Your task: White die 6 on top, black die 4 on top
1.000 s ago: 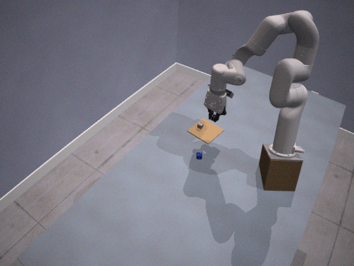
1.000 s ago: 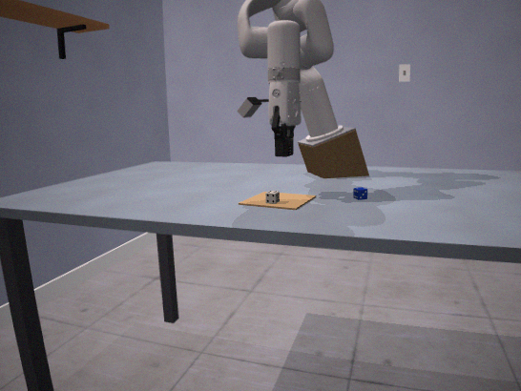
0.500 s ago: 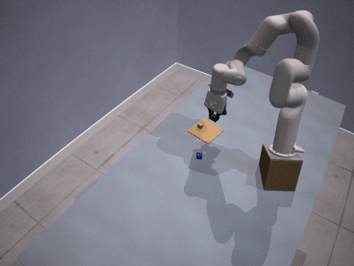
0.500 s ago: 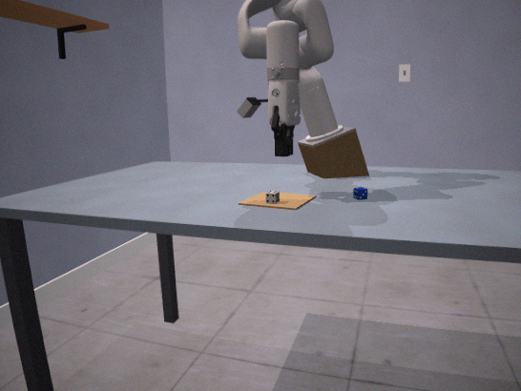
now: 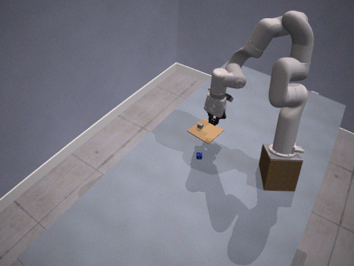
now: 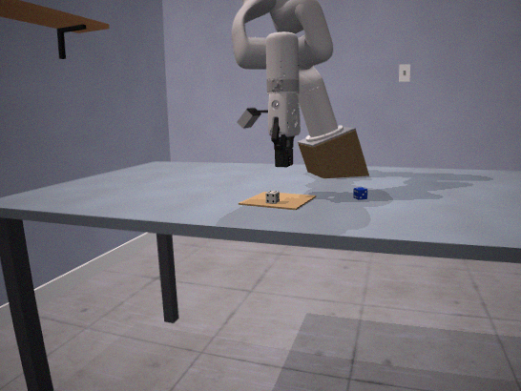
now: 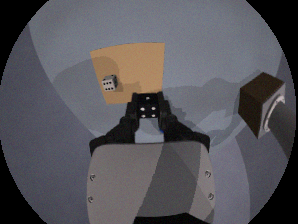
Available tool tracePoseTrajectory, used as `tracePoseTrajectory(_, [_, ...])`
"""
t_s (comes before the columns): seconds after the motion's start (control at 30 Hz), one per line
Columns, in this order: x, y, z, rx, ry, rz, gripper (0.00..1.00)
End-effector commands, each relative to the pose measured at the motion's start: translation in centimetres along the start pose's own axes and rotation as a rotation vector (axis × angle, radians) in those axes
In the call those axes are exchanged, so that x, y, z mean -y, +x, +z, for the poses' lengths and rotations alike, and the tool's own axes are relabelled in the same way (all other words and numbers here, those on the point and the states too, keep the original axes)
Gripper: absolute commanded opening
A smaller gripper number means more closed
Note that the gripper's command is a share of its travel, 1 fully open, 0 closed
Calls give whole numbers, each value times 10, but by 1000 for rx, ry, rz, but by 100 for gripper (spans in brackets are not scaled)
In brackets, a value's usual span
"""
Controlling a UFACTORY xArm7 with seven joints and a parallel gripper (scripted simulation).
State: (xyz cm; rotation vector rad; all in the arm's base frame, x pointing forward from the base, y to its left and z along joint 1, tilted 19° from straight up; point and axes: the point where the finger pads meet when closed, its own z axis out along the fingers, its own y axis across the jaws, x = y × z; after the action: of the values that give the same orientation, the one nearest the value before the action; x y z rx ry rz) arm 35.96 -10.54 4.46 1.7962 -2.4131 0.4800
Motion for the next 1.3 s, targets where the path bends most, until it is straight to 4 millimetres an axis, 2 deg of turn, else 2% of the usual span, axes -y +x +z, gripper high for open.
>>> tracePoseTrajectory(0.0, [2,0,12,-5,7,0,21])
tracePoseTrajectory(0.23, [2,0,41,-5,7,0,21])
tracePoseTrajectory(0.3, [2,0,41,-5,7,0,21])
tracePoseTrajectory(0.57, [2,0,65,-5,7,0,21])
tracePoseTrajectory(1.27, [2,0,67,-5,7,0,21])
